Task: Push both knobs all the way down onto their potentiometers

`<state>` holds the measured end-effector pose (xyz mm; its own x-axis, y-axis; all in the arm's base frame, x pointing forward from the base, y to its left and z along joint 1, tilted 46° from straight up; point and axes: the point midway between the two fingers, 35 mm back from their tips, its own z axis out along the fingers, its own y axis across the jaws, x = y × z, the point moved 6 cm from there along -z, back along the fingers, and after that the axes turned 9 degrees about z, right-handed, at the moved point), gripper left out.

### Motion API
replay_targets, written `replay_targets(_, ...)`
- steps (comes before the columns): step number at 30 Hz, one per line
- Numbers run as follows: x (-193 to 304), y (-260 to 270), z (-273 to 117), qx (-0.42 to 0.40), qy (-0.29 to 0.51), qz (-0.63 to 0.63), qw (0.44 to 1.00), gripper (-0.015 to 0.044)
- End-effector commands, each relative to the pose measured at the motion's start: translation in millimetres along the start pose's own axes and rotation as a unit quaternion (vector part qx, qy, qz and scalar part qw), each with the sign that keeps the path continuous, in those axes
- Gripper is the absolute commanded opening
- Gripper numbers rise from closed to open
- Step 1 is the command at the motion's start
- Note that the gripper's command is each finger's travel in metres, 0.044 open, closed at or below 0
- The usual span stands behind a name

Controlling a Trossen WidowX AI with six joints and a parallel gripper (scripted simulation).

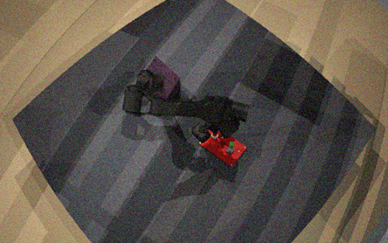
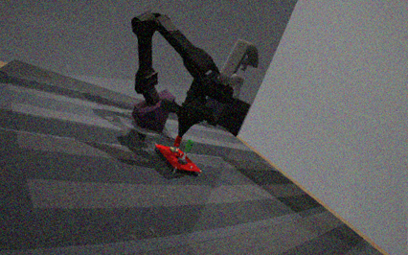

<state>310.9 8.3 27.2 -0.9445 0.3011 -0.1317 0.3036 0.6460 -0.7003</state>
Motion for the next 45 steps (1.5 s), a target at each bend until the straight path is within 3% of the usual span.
replay_targets(1, -2.3, -0.9, 7.8, 0.003, 0.003, 0.005, 1.0, 0.0)
replay_targets(45, -2.3, -1.0, 11.6, 0.003, 0.003, 0.005, 1.0, 0.0)
